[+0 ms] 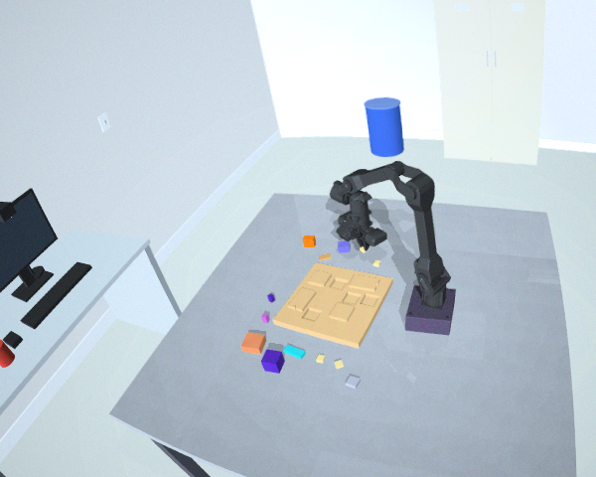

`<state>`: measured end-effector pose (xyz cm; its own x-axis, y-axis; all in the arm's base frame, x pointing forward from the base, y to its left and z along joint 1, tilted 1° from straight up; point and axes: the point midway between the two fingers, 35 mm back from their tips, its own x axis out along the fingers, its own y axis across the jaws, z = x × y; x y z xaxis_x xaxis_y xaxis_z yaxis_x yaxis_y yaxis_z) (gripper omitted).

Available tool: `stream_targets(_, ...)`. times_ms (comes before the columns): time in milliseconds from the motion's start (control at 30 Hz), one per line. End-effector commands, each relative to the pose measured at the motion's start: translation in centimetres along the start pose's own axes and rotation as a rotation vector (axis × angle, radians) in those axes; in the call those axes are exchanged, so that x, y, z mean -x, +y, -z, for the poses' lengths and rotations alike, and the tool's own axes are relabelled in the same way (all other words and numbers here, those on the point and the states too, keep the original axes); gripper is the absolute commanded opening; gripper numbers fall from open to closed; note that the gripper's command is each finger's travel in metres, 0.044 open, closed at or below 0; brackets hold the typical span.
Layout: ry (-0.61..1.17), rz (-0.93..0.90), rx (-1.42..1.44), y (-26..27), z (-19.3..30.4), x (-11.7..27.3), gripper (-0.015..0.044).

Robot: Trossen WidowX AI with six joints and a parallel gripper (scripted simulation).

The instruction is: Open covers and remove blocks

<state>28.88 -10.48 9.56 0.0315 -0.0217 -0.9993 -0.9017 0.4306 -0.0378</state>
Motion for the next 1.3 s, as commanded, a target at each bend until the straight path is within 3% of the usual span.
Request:
stream_targets(0, -0.003, 0.007, 0.003, 0.5, 1.3, 0.2, 0.0080)
stream_targets(733, 0.005, 0.004, 0.003, 4.1, 8.7, -0.1, 0.0080)
stream_targets(1267, 0.005, 0.005, 0.003, 3.8, 8.9, -2.3, 0.0080)
